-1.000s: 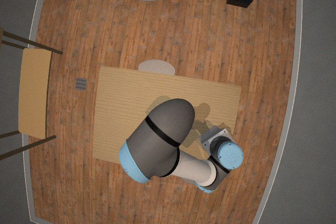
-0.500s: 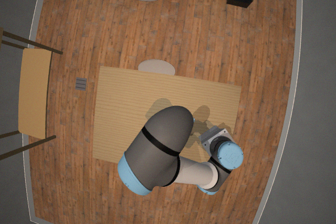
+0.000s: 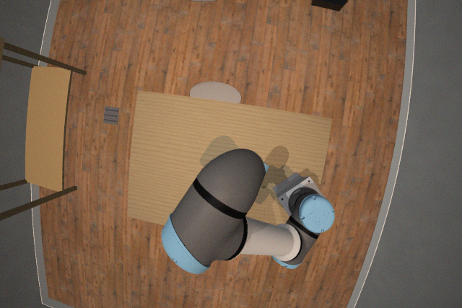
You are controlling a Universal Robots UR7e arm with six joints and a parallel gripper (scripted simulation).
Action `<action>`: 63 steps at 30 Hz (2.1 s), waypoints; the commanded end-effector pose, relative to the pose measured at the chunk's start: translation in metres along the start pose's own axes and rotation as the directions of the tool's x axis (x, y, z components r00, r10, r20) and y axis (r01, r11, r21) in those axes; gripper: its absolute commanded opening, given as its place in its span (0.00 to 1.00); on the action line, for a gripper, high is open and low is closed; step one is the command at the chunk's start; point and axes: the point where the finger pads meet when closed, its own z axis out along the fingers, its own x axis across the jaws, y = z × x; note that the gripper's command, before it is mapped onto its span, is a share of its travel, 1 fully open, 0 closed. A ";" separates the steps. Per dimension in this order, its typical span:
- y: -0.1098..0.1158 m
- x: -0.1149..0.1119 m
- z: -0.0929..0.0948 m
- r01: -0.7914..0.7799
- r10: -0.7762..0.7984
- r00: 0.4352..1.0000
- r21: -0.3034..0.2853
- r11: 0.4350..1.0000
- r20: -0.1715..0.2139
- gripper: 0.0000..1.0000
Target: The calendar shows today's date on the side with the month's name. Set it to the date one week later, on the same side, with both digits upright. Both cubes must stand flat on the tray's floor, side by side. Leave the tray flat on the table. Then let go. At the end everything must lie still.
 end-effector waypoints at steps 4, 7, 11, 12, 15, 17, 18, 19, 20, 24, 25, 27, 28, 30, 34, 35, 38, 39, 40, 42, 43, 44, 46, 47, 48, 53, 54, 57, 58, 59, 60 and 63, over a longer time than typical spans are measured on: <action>-0.004 -0.003 0.003 0.005 -0.003 1.000 -0.134 0.991 0.012 1.00; -0.004 -0.003 0.003 0.004 -0.003 1.000 -0.153 0.988 0.011 1.00; -0.005 -0.002 0.001 0.002 -0.001 1.000 -0.211 0.977 0.004 1.00; -0.005 -0.002 0.001 0.001 0.000 1.000 -0.220 0.976 0.003 1.00; -0.005 -0.002 0.000 0.000 0.000 1.000 -0.234 0.972 0.000 1.00; -0.005 -0.002 0.000 0.000 0.000 1.000 -0.235 0.972 0.000 1.00; -0.005 -0.002 0.000 0.000 0.000 1.000 -0.235 0.972 0.000 1.00; -0.005 -0.001 0.000 0.000 0.000 1.000 -0.236 0.972 0.000 1.00; -0.005 -0.001 0.000 0.000 0.000 1.000 -0.239 0.971 -0.001 1.00; -0.004 0.000 0.001 0.001 -0.001 1.000 -0.251 0.968 0.001 1.00; -0.004 -0.001 0.001 0.001 -0.001 1.000 -0.259 0.966 0.003 1.00; -0.005 -0.001 0.002 0.003 -0.001 1.000 -0.284 0.959 0.006 1.00; -0.005 -0.001 0.002 0.003 -0.001 1.000 -0.299 0.954 0.008 1.00; -0.005 -0.002 0.003 0.004 -0.001 1.000 -0.333 0.943 0.011 1.00; -0.006 -0.002 0.003 0.004 0.000 1.000 -0.404 0.915 0.011 1.00; -0.006 -0.002 0.003 0.004 0.000 1.000 -0.420 0.907 0.009 1.00; -0.007 -0.002 0.002 0.002 0.000 1.000 -0.458 0.889 0.004 1.00; -0.007 -0.001 0.002 0.001 0.000 1.000 -0.466 0.885 0.002 1.00; -0.007 -0.001 0.002 0.001 0.000 1.000 -0.466 0.885 0.002 1.00; -0.007 -0.001 0.002 0.000 0.000 1.000 -0.472 0.881 0.000 1.00; -0.007 0.000 0.001 0.000 0.000 1.000 -0.477 0.879 -0.001 1.00; -0.007 0.000 0.001 -0.001 0.000 1.000 -0.479 0.878 -0.002 1.00; -0.007 0.000 0.001 -0.001 0.000 1.000 -0.480 0.877 -0.002 1.00; -0.007 0.000 0.001 -0.001 0.000 1.000 -0.480 0.877 -0.002 1.00; -0.007 0.000 0.001 -0.001 0.000 1.000 -0.480 0.877 -0.002 1.00; -0.006 0.000 0.000 -0.002 0.000 1.000 -0.481 0.877 -0.004 1.00; -0.006 0.000 0.001 -0.002 0.000 1.000 -0.481 0.877 -0.004 1.00; -0.006 0.000 0.001 -0.002 0.000 1.000 -0.480 0.877 -0.003 1.00; -0.006 0.000 0.001 -0.002 0.000 1.000 -0.480 0.877 -0.003 1.00; -0.006 0.000 0.001 -0.002 0.000 1.000 -0.480 0.877 -0.003 1.00; -0.006 0.000 0.001 -0.002 0.000 1.000 -0.480 0.877 -0.003 1.00; -0.006 0.000 0.001 -0.002 0.000 1.000 -0.480 0.877 -0.003 1.00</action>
